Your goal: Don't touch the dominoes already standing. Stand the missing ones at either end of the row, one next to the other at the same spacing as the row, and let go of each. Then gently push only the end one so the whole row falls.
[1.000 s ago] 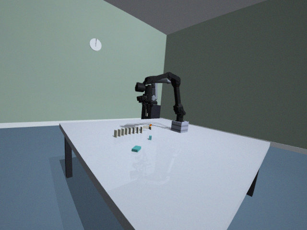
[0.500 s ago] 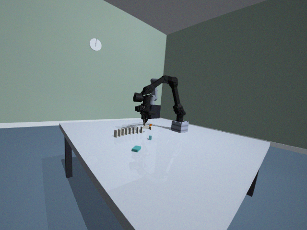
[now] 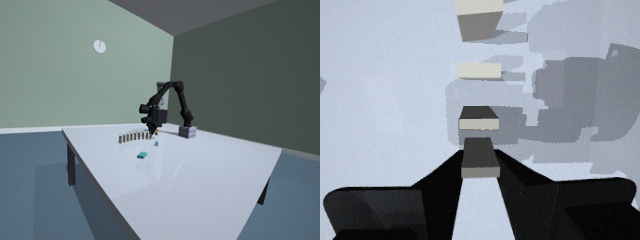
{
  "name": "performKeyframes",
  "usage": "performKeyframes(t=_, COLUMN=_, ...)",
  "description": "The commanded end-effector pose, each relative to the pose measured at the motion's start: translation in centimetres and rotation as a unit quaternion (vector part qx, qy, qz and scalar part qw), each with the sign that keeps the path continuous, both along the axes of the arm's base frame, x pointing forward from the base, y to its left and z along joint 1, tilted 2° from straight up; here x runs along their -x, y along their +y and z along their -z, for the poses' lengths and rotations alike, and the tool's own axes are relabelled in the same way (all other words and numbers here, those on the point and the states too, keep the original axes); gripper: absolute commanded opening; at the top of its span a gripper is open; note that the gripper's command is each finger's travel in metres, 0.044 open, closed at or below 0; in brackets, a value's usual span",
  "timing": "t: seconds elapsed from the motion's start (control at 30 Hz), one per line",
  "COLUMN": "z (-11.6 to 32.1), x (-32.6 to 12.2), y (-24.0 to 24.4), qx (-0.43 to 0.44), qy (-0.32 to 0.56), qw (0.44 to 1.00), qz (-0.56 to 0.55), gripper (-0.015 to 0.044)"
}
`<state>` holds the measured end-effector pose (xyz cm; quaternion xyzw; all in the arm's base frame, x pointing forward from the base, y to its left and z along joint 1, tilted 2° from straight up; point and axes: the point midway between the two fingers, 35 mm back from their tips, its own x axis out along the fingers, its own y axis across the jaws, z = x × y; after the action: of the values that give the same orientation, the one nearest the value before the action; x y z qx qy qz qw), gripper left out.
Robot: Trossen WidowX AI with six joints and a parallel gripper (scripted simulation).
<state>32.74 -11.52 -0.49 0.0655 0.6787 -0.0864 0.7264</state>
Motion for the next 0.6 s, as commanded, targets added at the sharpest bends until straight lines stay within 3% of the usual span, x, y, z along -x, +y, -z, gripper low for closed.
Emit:
performKeyframes(t=0.0, z=0.32, x=0.15, y=0.08, qx=-0.002, qy=0.002, qw=1.000, qz=-0.003, gripper=0.0107)
performKeyframes(t=0.13, z=0.32, x=0.15, y=0.08, qx=-0.002, qy=0.002, qw=1.000, qz=-0.003, gripper=0.0107)
performKeyframes(t=0.57, z=0.32, x=0.15, y=0.08, qx=-0.002, qy=0.002, qw=1.000, qz=-0.003, gripper=0.0440)
